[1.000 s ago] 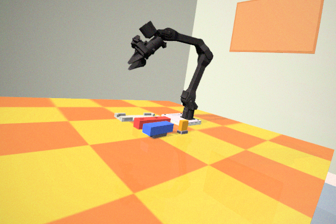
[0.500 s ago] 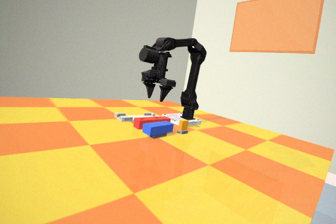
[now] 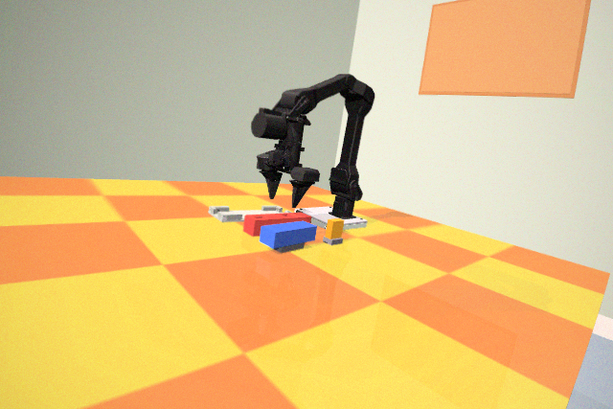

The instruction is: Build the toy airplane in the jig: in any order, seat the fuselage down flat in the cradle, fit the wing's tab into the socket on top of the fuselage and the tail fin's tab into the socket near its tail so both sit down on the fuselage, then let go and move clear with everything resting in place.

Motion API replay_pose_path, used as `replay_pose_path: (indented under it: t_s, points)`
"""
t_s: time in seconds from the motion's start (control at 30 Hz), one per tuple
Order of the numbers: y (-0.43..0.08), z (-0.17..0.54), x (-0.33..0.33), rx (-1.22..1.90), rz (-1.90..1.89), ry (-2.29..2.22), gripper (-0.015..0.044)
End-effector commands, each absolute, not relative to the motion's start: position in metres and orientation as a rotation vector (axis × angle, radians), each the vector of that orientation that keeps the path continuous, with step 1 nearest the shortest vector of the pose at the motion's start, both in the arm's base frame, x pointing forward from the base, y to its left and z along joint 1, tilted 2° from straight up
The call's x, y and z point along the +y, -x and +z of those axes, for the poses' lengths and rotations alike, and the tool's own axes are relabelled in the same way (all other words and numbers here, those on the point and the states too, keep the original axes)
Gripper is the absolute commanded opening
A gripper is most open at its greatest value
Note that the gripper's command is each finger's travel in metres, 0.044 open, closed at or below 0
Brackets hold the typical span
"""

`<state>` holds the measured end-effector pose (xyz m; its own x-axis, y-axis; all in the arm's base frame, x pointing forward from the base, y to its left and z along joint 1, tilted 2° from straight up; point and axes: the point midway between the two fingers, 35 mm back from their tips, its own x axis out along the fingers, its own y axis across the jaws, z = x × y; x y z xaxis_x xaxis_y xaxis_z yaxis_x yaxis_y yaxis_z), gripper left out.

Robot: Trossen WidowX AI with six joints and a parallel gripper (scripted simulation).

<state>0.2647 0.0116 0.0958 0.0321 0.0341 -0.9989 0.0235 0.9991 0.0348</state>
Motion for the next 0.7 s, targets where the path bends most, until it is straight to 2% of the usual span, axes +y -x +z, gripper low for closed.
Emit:
replay_pose_path:
  t_s: [0.0,0.67]
  points:
    - [-0.265,0.087,0.011,1.532,0.007,-0.040,0.0440]
    - [-0.267,0.056,0.012,1.532,0.007,-0.040,0.0440]
